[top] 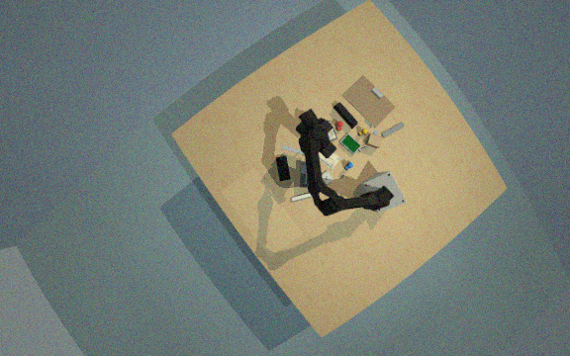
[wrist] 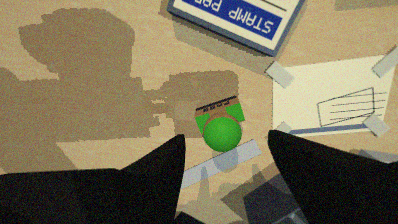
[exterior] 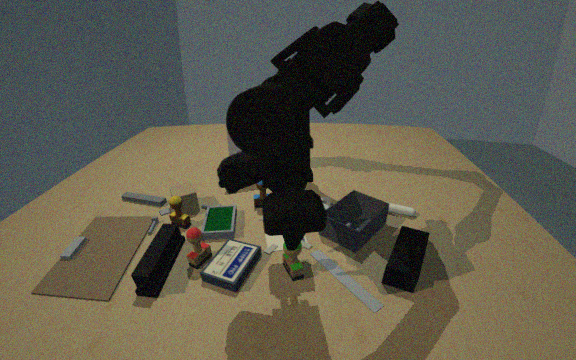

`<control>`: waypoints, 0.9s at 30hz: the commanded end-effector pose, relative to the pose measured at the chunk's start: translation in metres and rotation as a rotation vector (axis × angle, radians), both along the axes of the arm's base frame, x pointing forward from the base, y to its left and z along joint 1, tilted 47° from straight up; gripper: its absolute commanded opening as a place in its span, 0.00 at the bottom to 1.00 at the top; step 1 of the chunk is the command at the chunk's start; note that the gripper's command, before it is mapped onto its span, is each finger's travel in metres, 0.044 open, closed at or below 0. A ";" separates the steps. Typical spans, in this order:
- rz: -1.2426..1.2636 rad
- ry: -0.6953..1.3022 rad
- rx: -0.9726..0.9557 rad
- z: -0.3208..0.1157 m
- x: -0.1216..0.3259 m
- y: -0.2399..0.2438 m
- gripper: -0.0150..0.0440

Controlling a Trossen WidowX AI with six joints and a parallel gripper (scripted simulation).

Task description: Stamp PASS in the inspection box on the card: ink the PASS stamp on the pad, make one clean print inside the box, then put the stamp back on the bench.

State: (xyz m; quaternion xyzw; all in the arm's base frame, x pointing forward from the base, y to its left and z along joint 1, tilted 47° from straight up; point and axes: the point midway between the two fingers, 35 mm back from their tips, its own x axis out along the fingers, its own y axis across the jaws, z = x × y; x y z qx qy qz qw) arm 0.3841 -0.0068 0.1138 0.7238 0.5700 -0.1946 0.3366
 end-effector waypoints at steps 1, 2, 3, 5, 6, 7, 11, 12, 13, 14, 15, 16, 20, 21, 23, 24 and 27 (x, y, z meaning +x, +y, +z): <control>-0.020 -0.022 -0.011 0.035 -0.008 -0.040 0.69; -0.021 -0.021 -0.010 0.046 -0.013 -0.050 0.69; -0.022 -0.021 -0.008 0.054 -0.017 -0.058 0.69; -0.022 -0.021 -0.006 0.061 -0.021 -0.063 0.69; -0.022 -0.021 -0.006 0.061 -0.021 -0.063 0.69; -0.022 -0.021 -0.006 0.061 -0.021 -0.063 0.69; -0.022 -0.021 -0.006 0.061 -0.021 -0.063 0.69; -0.022 -0.021 -0.006 0.061 -0.021 -0.063 0.69; -0.022 -0.021 -0.006 0.061 -0.021 -0.063 0.69; -0.022 -0.021 -0.006 0.061 -0.021 -0.063 0.69; -0.022 -0.021 -0.006 0.061 -0.021 -0.063 0.69; -0.022 -0.021 -0.006 0.061 -0.021 -0.063 0.69; -0.022 -0.021 -0.006 0.061 -0.021 -0.063 0.69; -0.022 -0.021 -0.006 0.061 -0.021 -0.063 0.69; -0.022 -0.021 -0.006 0.061 -0.021 -0.063 0.69; -0.022 -0.021 -0.006 0.061 -0.021 -0.063 0.69; -0.023 -0.016 -0.005 0.060 -0.021 -0.062 0.69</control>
